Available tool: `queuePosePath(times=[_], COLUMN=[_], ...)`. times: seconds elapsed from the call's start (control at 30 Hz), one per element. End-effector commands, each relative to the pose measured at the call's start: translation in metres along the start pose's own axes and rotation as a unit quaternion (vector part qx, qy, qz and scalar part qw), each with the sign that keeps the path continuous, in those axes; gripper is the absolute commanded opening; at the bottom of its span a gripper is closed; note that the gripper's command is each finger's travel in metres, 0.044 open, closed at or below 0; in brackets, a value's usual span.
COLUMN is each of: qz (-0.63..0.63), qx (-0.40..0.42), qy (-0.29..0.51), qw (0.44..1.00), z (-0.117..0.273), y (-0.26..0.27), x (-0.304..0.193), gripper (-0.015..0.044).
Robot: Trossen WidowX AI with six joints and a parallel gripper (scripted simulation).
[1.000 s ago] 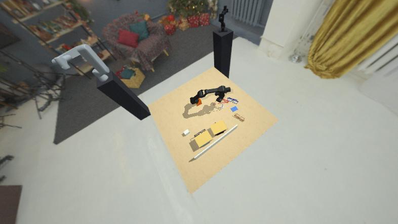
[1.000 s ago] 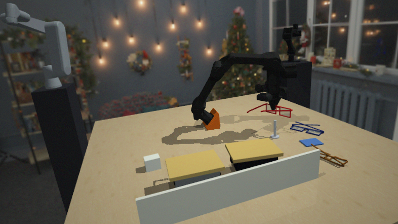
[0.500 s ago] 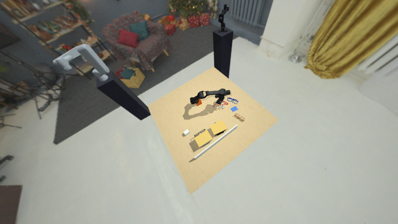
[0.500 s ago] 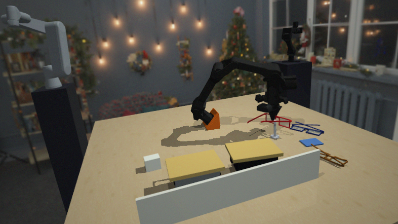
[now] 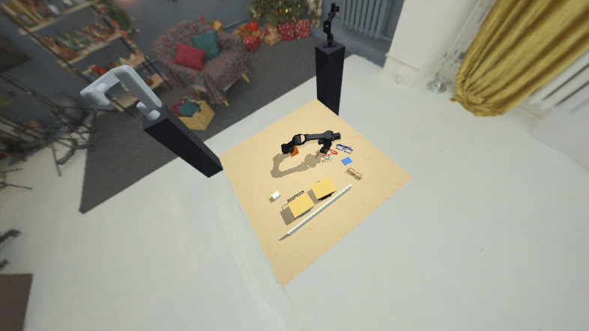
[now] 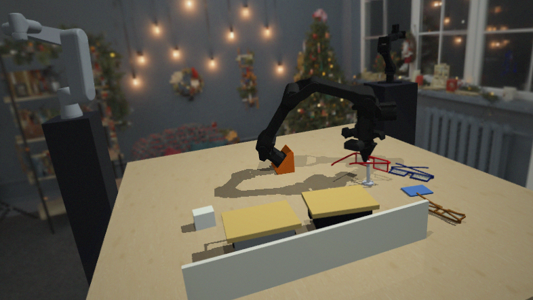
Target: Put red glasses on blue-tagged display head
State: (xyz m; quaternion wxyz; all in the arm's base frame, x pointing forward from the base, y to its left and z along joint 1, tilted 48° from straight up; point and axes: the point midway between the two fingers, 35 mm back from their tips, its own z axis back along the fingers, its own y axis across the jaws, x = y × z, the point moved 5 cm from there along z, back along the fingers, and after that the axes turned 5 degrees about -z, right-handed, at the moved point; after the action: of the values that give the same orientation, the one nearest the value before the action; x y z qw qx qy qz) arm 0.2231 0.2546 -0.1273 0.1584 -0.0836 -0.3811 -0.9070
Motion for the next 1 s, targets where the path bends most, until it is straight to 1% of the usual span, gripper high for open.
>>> queuePosePath(times=[0.0,0.97], qz=[-0.002,-0.001], qx=[0.000,-0.001], qy=[-0.002,-0.003], qw=[1.000,1.000], z=[-0.002,-0.001], y=[-0.002,-0.017], x=[0.003,0.020], gripper=[0.0000,0.0000])
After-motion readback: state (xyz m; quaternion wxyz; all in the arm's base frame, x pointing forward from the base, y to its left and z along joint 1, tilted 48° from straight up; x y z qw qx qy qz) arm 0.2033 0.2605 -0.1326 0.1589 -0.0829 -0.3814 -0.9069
